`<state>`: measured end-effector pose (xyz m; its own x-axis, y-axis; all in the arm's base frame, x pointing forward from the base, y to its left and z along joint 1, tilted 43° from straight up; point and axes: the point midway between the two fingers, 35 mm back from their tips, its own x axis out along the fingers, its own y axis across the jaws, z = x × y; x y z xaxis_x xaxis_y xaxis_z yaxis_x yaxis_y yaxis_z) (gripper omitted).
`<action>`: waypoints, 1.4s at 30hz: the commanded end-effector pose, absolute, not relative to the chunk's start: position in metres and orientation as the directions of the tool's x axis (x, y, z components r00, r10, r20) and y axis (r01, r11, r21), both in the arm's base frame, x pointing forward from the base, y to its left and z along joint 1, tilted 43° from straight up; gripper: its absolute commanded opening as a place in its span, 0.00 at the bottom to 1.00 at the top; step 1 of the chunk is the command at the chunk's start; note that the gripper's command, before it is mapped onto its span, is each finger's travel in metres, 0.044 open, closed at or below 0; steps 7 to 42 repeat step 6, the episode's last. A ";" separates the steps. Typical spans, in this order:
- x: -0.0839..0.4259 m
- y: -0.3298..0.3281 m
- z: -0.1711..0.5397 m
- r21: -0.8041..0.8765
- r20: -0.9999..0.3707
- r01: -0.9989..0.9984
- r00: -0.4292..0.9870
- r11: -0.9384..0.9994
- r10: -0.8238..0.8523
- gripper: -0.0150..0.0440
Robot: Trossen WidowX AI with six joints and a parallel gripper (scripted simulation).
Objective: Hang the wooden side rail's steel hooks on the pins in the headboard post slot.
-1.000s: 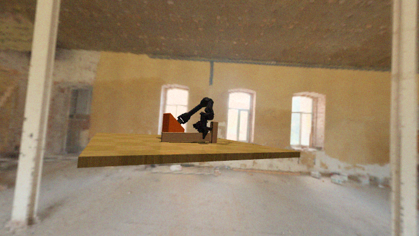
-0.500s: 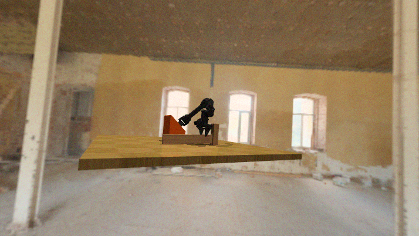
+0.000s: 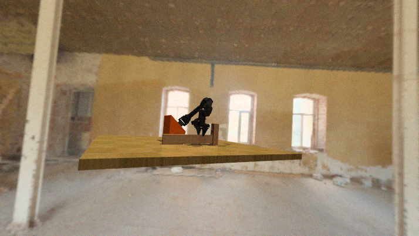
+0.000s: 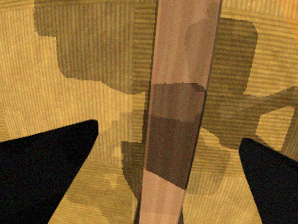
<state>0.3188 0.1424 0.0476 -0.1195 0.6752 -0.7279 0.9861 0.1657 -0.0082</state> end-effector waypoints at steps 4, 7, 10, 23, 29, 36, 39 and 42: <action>0.319 0.142 0.048 -0.009 -0.728 0.987 -0.118 0.163 0.675 1.00; 0.319 0.142 0.048 -0.009 -0.728 0.987 -0.118 0.163 0.675 1.00; 0.319 0.142 0.048 -0.009 -0.728 0.987 -0.118 0.163 0.675 1.00; 0.319 0.142 0.048 -0.009 -0.728 0.987 -0.118 0.163 0.675 1.00; 0.319 0.142 0.048 -0.009 -0.728 0.987 -0.118 0.163 0.675 1.00; 0.319 0.142 0.048 -0.009 -0.728 0.987 -0.118 0.163 0.675 1.00; 0.319 0.142 0.048 -0.009 -0.728 0.987 -0.118 0.163 0.675 1.00; 0.319 0.142 0.048 -0.009 -0.728 0.987 -0.118 0.163 0.675 1.00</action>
